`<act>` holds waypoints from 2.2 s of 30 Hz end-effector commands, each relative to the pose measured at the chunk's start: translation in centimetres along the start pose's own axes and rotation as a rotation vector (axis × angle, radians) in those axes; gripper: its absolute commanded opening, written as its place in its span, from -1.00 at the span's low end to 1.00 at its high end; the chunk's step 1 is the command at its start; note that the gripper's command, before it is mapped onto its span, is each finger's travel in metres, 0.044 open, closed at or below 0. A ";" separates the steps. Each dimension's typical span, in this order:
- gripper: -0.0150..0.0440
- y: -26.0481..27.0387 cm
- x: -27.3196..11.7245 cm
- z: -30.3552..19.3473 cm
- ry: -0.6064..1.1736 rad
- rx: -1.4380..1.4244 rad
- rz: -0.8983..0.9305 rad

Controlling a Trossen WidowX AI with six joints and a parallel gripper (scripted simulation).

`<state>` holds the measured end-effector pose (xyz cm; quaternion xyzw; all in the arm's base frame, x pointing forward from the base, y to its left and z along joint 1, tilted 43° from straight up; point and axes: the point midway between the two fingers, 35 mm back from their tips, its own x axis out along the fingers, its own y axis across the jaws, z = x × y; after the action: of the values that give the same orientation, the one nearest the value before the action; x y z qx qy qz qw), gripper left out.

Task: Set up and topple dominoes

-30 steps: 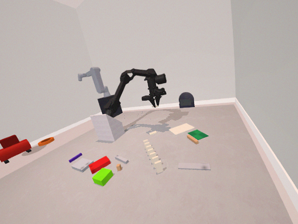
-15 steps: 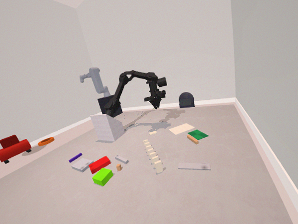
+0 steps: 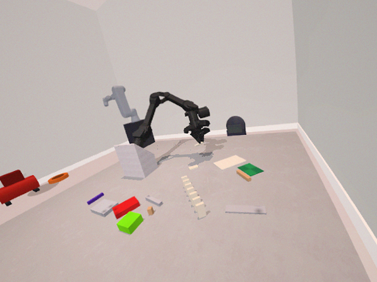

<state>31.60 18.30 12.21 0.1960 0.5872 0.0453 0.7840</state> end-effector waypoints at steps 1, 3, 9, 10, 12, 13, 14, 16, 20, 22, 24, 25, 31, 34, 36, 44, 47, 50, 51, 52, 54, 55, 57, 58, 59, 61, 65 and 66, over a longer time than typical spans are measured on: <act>-0.13 0.2 0.5 0.1 -0.098 0.001 -0.032; -0.13 0.3 0.6 0.1 -0.151 0.002 -0.045; -0.13 0.9 0.8 0.2 -0.314 0.015 -0.067; -0.13 1.0 0.8 0.2 -0.342 0.018 -0.069; -0.13 1.2 0.8 0.1 -0.397 0.028 -0.069; -0.13 1.3 0.7 0.1 -0.424 0.033 -0.068; -0.13 1.4 0.6 0.1 -0.452 0.039 -0.067; -0.13 1.5 0.4 0.0 -0.507 0.052 -0.062; -0.13 1.9 -0.1 -0.3 -0.615 0.084 -0.045; -0.13 2.0 -0.4 -0.5 -0.668 0.103 -0.033; -0.13 2.2 -0.8 -0.7 -0.721 0.124 -0.019; -0.13 2.2 -1.0 -0.9 -0.747 0.135 -0.011; -0.13 2.3 -2.4 -1.7 -0.892 0.207 0.040; -0.13 2.2 -3.2 -2.2 -0.960 0.250 0.072; -0.13 2.1 -3.7 -2.5 -1.004 0.281 0.094; -0.13 1.5 -5.1 -3.7 -1.114 0.374 0.161; -0.13 1.5 -5.1 -3.7 -1.114 0.374 0.161; -0.13 1.5 -5.1 -3.7 -1.114 0.374 0.161; -0.13 1.5 -5.1 -3.7 -1.114 0.374 0.161; -0.13 1.5 -5.1 -3.7 -1.114 0.374 0.161; -0.13 1.5 -5.1 -3.7 -1.114 0.374 0.161; -0.13 1.5 -5.1 -3.7 -1.114 0.374 0.161; -0.13 1.5 -5.1 -3.7 -1.114 0.374 0.161; -0.13 1.5 -5.1 -3.7 -1.114 0.374 0.161; -0.13 1.5 -5.1 -3.7 -1.114 0.374 0.161; -0.13 1.5 -5.1 -3.7 -1.114 0.374 0.161; -0.13 1.9 -4.5 -3.9 -1.113 0.375 0.160; -0.13 2.1 -4.2 -4.0 -1.112 0.375 0.160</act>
<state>26.81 19.46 16.16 0.3666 0.0704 -0.1090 0.9213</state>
